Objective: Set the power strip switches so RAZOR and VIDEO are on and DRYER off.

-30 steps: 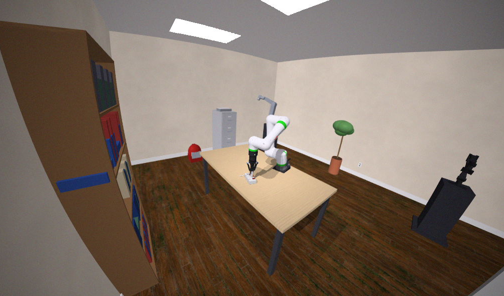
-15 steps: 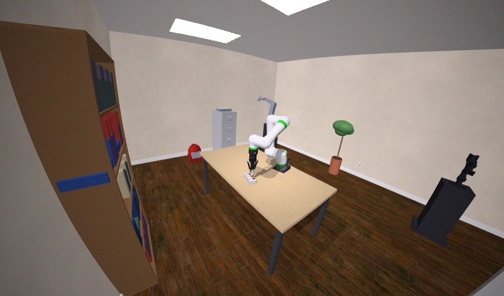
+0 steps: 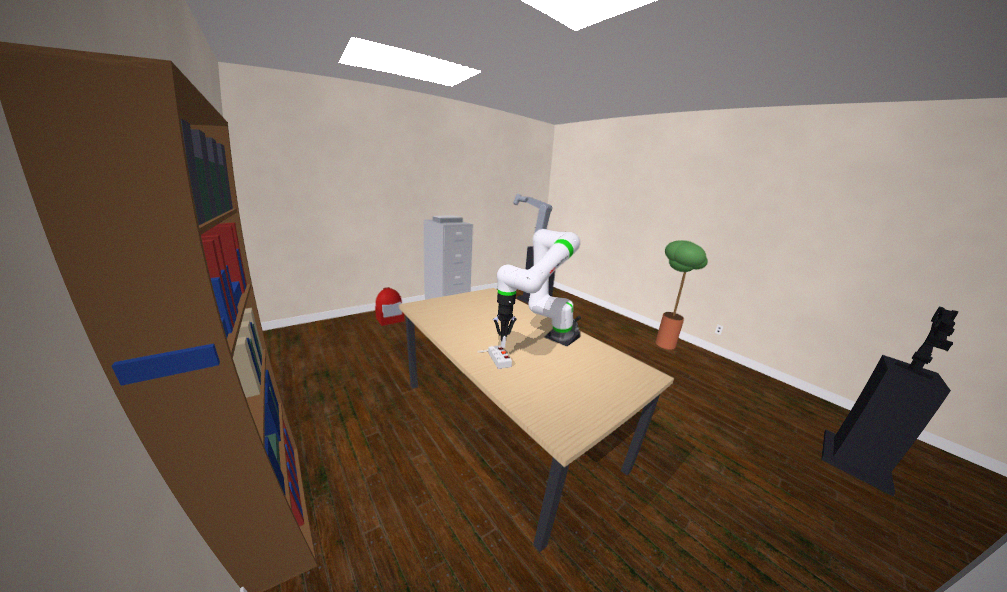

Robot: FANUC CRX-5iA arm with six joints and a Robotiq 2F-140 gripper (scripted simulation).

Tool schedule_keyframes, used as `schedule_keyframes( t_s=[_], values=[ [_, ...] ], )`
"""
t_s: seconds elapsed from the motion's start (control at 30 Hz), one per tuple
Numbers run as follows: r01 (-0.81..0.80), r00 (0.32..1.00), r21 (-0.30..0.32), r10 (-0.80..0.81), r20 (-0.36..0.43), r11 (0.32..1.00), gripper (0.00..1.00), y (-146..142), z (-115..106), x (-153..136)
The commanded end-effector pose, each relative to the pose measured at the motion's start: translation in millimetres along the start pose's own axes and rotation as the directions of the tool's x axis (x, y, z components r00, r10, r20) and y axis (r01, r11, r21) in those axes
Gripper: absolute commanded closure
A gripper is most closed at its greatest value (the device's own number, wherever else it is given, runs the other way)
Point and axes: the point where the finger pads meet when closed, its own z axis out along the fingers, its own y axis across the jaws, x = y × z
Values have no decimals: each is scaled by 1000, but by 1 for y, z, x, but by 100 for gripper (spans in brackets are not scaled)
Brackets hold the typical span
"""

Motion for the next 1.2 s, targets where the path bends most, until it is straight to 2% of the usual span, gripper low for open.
schedule_keyframes(
  t_s=[0.0, 0.53, 0.73, 1.17],
  values=[
    [0, 1000, 0, 0, 0, 1000, 100, 0, 0, 0],
    [0, 1000, 0, 0, 0, 1000, 100, 0, -1, -4],
    [0, 1000, 0, 0, 0, 1000, 100, 0, -14, -45],
    [0, 1000, 0, 0, 0, 1000, 100, 0, -14, -46]
  ],
)
